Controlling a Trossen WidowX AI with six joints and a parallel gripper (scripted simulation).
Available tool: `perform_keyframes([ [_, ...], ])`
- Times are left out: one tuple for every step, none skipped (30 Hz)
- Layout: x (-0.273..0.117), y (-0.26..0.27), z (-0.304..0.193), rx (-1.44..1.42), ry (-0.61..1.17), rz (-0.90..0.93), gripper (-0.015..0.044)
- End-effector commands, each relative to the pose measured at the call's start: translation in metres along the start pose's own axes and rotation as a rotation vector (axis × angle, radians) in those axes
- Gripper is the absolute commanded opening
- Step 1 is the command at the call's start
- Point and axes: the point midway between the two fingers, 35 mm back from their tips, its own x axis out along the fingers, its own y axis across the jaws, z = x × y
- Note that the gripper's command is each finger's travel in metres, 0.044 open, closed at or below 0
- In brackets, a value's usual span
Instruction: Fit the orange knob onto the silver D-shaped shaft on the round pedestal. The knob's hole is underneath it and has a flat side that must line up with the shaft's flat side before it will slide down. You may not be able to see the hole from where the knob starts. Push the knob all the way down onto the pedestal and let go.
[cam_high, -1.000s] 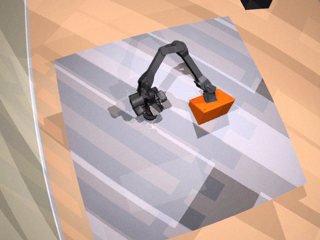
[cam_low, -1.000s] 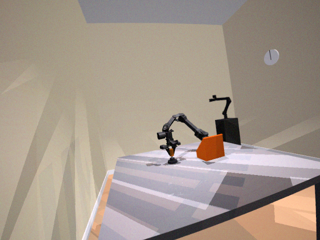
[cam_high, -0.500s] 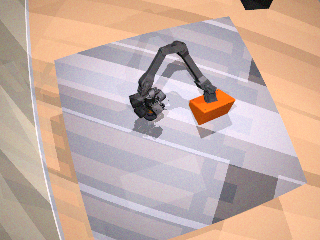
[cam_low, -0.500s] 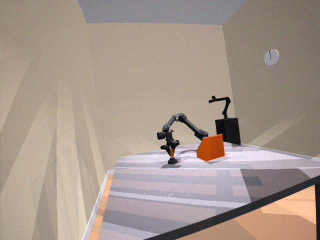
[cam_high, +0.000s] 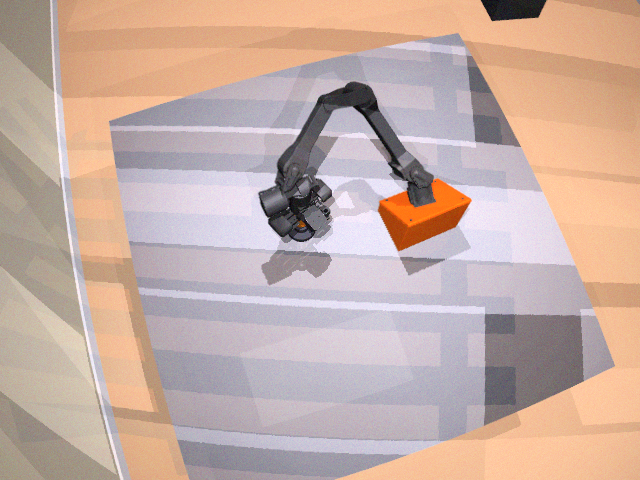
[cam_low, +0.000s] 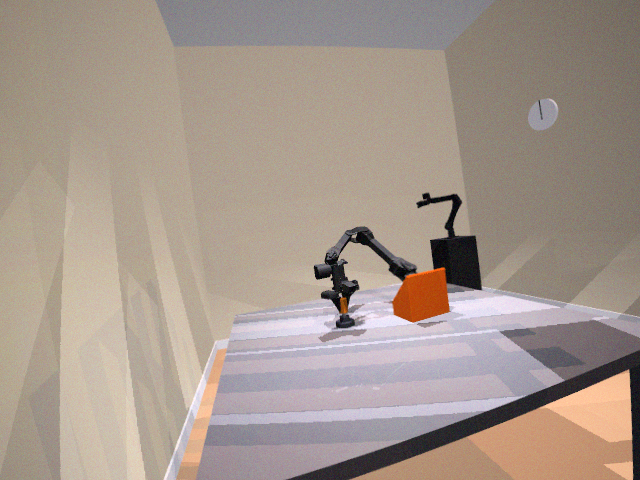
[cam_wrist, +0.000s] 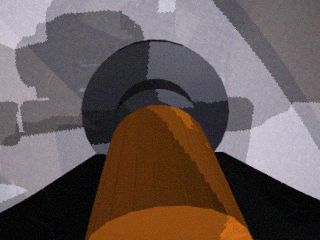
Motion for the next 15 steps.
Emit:
perform_keyframes([
  [0.0009, -0.0003, -0.0010, -0.002, 0.004, 0.001, 0.0000],
  [0.0009, -0.0003, -0.0010, -0.002, 0.004, 0.001, 0.0000],
  [0.0009, -0.0003, -0.0010, -0.002, 0.004, 0.001, 0.0000],
  [0.0009, -0.0003, -0.0010, -0.002, 0.004, 0.001, 0.0000],
  [-0.0005, -0.0003, -0.0010, -0.002, 0.003, 0.001, 0.0000],
  [-0.0018, -0.0003, -0.0011, -0.002, 0.003, 0.001, 0.0000],
  [-0.0030, -0.0003, -0.0011, -0.002, 0.003, 0.001, 0.0000],
  [-0.0035, -0.0002, -0.0012, -0.002, 0.003, 0.001, 0.0000],
  [-0.0040, -0.0003, -0.0014, -0.002, 0.003, 0.001, 0.0000],
  [-0.0043, -0.0005, -0.0015, -0.002, 0.003, 0.001, 0.0000],
  [-0.0044, -0.0005, -0.0015, -0.011, 0.003, 0.001, 0.0000],
  [-0.0044, -0.0005, -0.0016, -0.028, 0.003, 0.001, 0.0000],
  [-0.0043, -0.0006, -0.0016, -0.056, 0.003, 0.001, 0.0000],
  [-0.0042, -0.0007, -0.0015, -0.088, 0.003, 0.001, 0.0000],
  [-0.0040, -0.0007, -0.0015, -0.127, 0.003, 0.001, 0.0000],
])
